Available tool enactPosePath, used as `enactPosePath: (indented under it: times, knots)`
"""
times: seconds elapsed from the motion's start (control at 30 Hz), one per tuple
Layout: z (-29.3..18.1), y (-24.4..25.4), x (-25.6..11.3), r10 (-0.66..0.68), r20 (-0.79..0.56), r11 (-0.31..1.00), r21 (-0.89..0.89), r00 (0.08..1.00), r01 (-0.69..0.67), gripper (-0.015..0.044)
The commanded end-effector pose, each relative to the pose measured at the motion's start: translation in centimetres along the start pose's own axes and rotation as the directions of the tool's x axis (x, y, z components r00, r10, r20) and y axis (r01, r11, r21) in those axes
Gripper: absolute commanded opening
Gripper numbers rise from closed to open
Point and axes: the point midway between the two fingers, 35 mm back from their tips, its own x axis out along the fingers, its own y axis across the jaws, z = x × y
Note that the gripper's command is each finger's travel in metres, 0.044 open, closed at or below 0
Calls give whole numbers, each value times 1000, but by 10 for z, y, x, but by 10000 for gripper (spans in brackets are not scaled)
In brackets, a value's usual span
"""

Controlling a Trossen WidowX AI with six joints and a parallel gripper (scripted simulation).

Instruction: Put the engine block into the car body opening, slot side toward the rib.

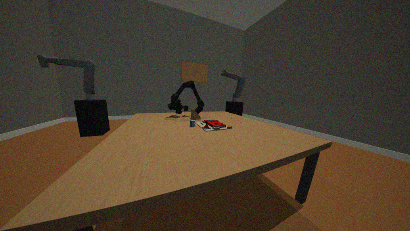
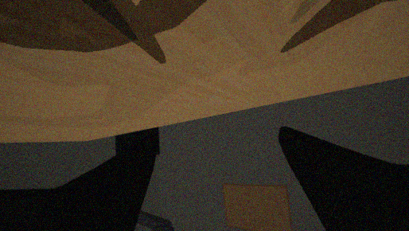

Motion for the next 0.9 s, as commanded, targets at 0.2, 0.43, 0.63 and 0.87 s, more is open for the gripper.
enactPosePath:
  times: [0.2, 0.43, 0.63, 0.87]
  knots:
    - [1, 2, 1, 32, 49, 987, 155, 998, -39, 440]
    - [3, 5, 2, 73, 119, 926, 361, 990, -112, 440]
    - [4, 7, 2, 103, 181, 835, 518, 978, -184, 440]
    - [2, 7, 3, 125, 238, 680, 686, 963, -257, 440]
